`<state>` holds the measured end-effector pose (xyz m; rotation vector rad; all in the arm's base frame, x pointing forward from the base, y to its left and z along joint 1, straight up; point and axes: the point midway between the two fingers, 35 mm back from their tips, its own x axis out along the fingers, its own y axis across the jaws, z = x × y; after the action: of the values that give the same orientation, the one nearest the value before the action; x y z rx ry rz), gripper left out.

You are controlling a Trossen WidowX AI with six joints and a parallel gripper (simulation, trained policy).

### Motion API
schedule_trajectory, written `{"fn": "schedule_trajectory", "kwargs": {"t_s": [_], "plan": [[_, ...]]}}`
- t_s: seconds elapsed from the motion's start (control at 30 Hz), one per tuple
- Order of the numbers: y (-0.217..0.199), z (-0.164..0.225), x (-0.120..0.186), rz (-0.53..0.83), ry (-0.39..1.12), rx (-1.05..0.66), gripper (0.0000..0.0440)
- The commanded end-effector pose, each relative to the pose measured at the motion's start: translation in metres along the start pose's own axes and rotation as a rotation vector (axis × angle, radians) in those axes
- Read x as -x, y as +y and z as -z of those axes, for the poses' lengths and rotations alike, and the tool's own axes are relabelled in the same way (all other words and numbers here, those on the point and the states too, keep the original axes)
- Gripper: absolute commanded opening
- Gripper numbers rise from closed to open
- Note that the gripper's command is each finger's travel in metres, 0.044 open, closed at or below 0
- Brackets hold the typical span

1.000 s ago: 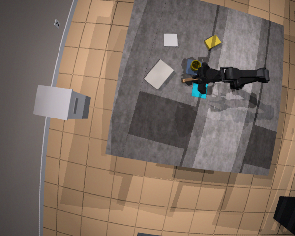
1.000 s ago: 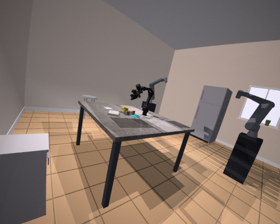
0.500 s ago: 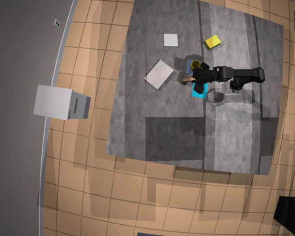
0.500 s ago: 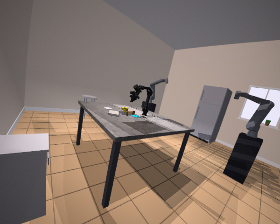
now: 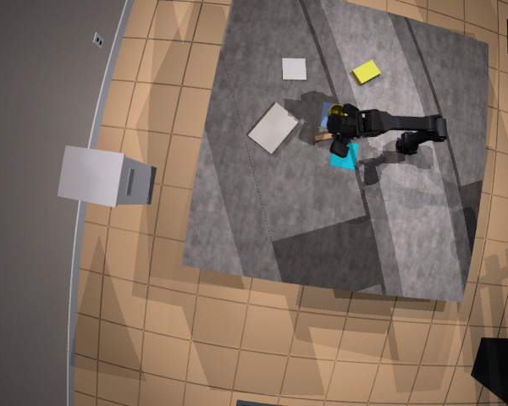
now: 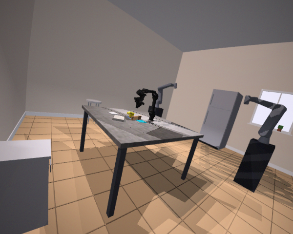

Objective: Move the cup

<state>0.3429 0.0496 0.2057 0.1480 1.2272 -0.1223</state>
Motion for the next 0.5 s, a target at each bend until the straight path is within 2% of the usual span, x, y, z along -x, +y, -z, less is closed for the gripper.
{"fn": "schedule_trajectory", "kwargs": {"t_s": [0.0, 0.47], "plan": [[-0.007, 0.002, -0.005, 0.029, 0.048, 0.018, 0.0113], [-0.039, 0.013, -0.027, 0.107, 0.222, 0.077, 0.0106]]}}
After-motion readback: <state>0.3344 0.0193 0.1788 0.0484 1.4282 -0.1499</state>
